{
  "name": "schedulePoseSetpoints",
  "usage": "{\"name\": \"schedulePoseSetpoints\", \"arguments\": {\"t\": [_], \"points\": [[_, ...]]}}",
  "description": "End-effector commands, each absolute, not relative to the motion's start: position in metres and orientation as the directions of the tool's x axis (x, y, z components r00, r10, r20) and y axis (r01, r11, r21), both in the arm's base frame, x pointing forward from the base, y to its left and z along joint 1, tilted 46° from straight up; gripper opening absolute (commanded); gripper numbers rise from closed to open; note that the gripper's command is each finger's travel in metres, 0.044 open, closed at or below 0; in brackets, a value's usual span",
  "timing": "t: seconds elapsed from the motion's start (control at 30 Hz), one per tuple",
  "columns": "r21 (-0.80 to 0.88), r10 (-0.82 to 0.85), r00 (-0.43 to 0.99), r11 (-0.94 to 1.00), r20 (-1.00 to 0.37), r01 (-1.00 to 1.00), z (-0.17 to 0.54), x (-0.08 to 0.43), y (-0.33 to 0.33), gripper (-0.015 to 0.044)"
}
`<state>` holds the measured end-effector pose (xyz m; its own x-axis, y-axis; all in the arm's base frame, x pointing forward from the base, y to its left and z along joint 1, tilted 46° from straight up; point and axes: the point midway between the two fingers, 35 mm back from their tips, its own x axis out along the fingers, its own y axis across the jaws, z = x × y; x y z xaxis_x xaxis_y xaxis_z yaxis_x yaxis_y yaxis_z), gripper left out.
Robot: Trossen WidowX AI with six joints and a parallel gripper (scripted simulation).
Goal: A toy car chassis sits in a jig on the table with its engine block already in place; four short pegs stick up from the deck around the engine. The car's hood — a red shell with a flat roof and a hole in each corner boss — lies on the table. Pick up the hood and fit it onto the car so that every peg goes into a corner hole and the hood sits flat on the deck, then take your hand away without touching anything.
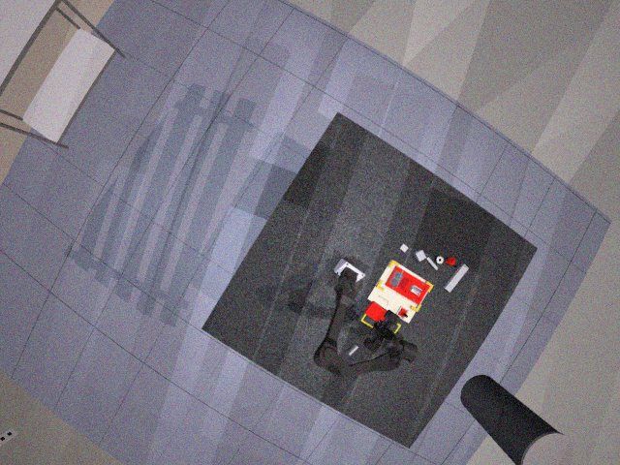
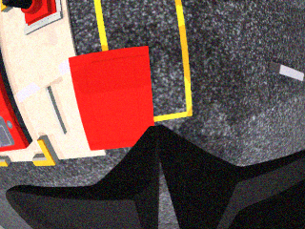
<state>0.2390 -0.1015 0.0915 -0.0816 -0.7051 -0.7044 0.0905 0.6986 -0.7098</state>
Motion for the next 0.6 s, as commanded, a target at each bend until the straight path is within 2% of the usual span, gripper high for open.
{"name": "schedulePoseSetpoints", "arguments": {"t": [0.0, 0.57], "points": [[-0.708, -0.706, -0.065, 0.699, -0.705, 0.1, 0.118, 0.245, -0.077, 0.0], [-0.711, -0.71, -0.053, 0.696, -0.702, 0.096, 0.127, 0.247, -0.069, 0.0]]}}
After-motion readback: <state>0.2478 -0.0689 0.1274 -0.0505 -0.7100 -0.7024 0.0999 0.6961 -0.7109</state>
